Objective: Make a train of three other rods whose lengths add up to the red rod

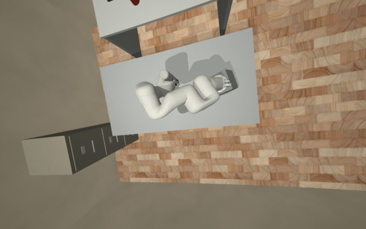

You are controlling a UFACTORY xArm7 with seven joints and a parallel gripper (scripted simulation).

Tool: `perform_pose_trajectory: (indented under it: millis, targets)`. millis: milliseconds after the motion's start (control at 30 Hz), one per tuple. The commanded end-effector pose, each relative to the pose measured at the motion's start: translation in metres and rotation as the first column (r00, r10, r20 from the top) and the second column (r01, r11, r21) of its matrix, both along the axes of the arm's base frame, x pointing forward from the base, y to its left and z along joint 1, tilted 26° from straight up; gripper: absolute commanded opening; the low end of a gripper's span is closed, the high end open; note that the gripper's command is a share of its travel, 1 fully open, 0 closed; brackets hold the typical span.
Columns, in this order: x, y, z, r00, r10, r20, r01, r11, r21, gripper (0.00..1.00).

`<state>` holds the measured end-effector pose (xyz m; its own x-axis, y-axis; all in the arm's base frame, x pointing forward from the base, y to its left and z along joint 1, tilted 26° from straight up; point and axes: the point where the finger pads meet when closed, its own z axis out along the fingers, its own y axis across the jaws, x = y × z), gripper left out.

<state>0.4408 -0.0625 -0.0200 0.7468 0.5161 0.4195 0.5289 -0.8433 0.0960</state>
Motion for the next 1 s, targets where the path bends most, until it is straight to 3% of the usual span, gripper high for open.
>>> perform_pose_trajectory:
  millis: [0, 267, 767, 967]
  targets:
    - [0.0005, -0.0007, 0.0008, 1.000, -0.002, 0.002, 0.002, 1.000, 0.000, 0.04]
    - [0.0005, -0.0007, 0.0008, 1.000, -0.002, 0.002, 0.002, 1.000, 0.000, 0.04]
    - [0.0005, -0.0007, 0.0008, 1.000, -0.002, 0.002, 0.002, 1.000, 0.000, 0.24]
    - [0.0005, -0.0007, 0.0008, 1.000, -0.002, 0.002, 0.002, 1.000, 0.000, 0.24]
